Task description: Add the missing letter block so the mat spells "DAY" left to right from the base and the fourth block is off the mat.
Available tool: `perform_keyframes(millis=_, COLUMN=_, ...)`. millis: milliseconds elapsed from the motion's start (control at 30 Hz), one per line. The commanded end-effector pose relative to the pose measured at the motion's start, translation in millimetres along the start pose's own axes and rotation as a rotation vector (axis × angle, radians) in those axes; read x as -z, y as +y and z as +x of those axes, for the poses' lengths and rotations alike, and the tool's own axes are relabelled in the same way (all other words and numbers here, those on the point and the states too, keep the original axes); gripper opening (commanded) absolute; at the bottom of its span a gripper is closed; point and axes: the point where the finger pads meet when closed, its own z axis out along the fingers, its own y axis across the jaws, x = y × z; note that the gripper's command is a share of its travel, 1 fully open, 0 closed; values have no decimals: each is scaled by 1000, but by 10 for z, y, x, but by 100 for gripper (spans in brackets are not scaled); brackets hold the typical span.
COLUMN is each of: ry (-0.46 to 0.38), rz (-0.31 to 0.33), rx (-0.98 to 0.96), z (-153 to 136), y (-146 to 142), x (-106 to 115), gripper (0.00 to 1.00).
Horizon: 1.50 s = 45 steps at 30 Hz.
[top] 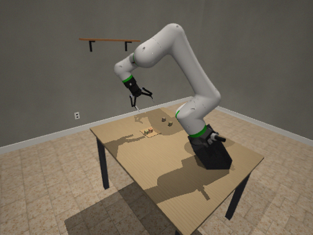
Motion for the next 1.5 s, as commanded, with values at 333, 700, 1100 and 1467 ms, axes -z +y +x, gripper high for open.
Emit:
perform_keyframes(millis=333, ry=-35, rz=-26, rx=156, z=60, y=154, x=172, gripper=100)
perform_keyframes(millis=700, ry=-80, rz=-46, rx=331, z=112, y=333, x=365, gripper=100)
perform_keyframes(millis=1100, ry=-46, rz=-26, rx=192, z=92, y=221, x=178, gripper=100)
perform_keyframes(millis=1467, ry=-43, rz=-24, rx=180, z=90, y=210, x=161, gripper=100)
